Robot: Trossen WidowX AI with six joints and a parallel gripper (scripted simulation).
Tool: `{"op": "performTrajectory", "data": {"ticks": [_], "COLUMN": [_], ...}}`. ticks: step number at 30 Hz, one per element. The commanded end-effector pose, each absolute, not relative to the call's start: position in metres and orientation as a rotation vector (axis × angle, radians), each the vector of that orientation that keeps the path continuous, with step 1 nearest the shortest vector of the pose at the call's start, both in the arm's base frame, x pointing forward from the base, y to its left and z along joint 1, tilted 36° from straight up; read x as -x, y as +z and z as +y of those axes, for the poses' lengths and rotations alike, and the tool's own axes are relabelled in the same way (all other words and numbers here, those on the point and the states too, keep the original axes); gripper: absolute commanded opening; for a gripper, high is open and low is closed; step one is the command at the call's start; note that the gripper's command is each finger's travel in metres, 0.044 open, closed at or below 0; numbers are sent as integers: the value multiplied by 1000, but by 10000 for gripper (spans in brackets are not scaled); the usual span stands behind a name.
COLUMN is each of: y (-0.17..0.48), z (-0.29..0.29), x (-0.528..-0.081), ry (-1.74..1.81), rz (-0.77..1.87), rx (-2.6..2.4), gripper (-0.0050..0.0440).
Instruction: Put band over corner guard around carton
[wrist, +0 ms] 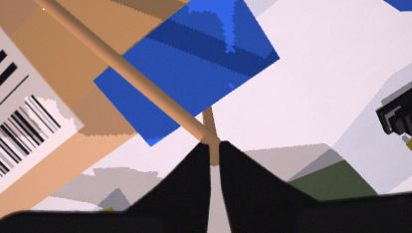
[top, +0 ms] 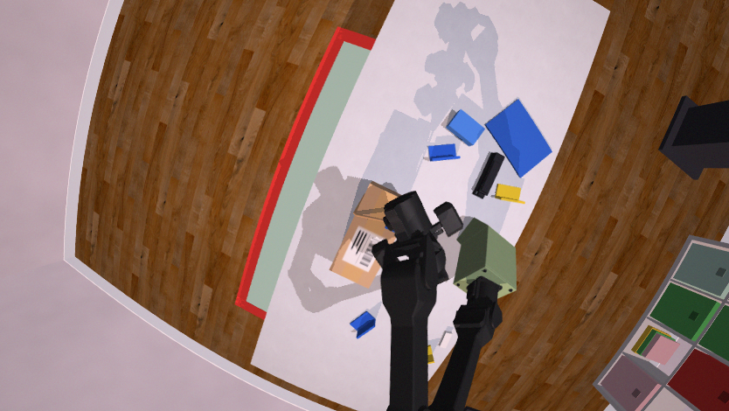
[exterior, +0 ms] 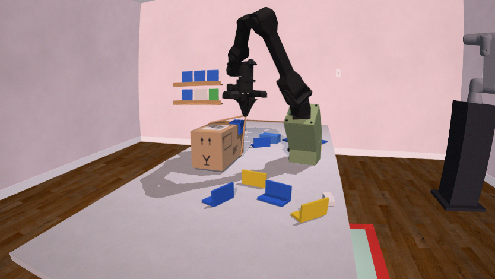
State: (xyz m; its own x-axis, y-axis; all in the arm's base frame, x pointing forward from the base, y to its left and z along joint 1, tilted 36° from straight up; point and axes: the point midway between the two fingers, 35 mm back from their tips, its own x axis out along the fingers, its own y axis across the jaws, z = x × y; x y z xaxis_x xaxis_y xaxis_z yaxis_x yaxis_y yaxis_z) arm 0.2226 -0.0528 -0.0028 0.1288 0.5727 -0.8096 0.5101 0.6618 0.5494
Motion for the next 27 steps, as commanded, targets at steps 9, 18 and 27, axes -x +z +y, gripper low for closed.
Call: {"op": "performTrajectory", "data": {"ticks": [9, 18, 27], "y": [-11, -11, -9], "z": [-62, -62, -64], "x": [-216, -217, -232], "ry": [43, 43, 42], "rz": [1532, 1532, 1532], "rx": [-944, -944, -943], "gripper": [0, 0, 0]}}
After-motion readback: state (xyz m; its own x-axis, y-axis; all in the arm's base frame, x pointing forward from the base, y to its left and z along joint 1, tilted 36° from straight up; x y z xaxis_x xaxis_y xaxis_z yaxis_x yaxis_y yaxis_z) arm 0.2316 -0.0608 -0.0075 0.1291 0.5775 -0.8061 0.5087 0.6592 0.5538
